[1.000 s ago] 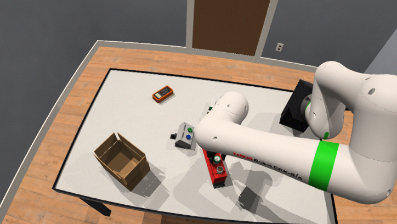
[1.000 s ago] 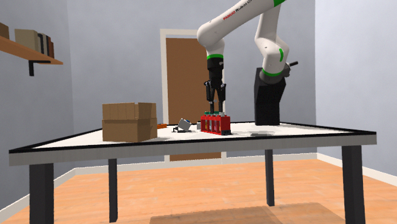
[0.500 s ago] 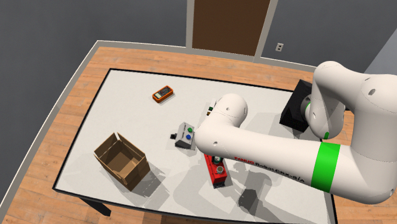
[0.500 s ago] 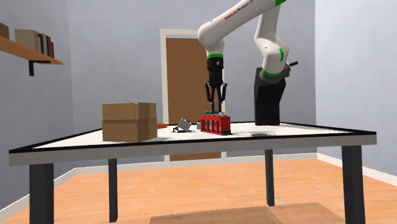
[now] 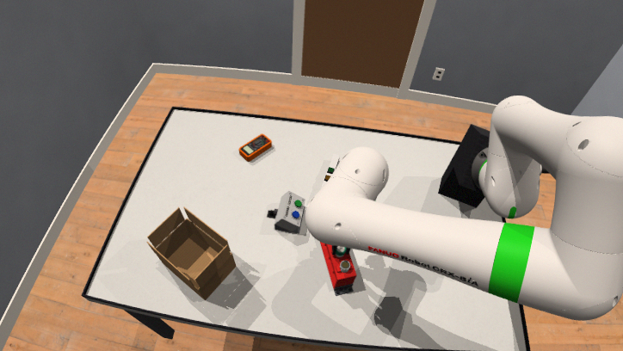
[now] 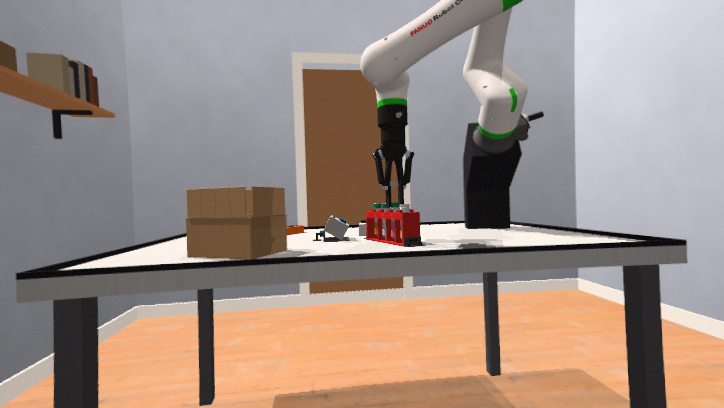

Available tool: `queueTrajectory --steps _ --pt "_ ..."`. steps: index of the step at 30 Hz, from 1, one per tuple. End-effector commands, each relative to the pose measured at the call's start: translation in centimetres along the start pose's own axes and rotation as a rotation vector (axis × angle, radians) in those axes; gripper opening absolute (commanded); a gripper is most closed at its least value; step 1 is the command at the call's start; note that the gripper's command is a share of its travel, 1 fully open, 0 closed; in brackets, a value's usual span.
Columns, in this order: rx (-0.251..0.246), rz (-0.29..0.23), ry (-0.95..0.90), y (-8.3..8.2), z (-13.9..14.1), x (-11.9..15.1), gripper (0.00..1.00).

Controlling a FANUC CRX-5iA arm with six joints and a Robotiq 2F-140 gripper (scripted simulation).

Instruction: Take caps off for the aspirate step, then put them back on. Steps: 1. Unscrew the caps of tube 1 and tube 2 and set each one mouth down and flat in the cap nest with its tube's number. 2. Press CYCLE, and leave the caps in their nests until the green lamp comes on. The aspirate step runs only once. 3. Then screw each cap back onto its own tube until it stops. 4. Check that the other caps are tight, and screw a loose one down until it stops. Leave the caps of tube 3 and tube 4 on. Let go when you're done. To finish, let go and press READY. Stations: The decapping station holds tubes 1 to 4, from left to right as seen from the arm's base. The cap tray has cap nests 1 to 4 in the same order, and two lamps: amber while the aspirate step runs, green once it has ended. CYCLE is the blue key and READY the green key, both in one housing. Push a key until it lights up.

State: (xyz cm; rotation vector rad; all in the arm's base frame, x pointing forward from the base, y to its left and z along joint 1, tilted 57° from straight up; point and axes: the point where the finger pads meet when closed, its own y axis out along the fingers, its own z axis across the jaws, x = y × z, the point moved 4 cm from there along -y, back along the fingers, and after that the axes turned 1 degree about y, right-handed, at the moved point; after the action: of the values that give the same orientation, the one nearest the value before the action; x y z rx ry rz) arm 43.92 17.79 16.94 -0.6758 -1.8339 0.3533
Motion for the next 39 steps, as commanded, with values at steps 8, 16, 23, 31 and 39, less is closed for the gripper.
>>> queueTrajectory --steps 8,16,23,31,39 --pt "-0.003 -0.002 -0.455 -0.07 -0.03 -0.01 0.30" --pt "-0.003 -0.002 -0.455 -0.07 -0.03 -0.02 0.41" --pt "-0.003 -0.002 -0.455 -0.07 -0.02 -0.02 0.41" --pt "-0.002 -0.002 -0.193 -0.27 -0.04 -0.04 0.41" --pt "-0.002 -0.002 -0.193 -0.66 -0.05 -0.05 0.41"
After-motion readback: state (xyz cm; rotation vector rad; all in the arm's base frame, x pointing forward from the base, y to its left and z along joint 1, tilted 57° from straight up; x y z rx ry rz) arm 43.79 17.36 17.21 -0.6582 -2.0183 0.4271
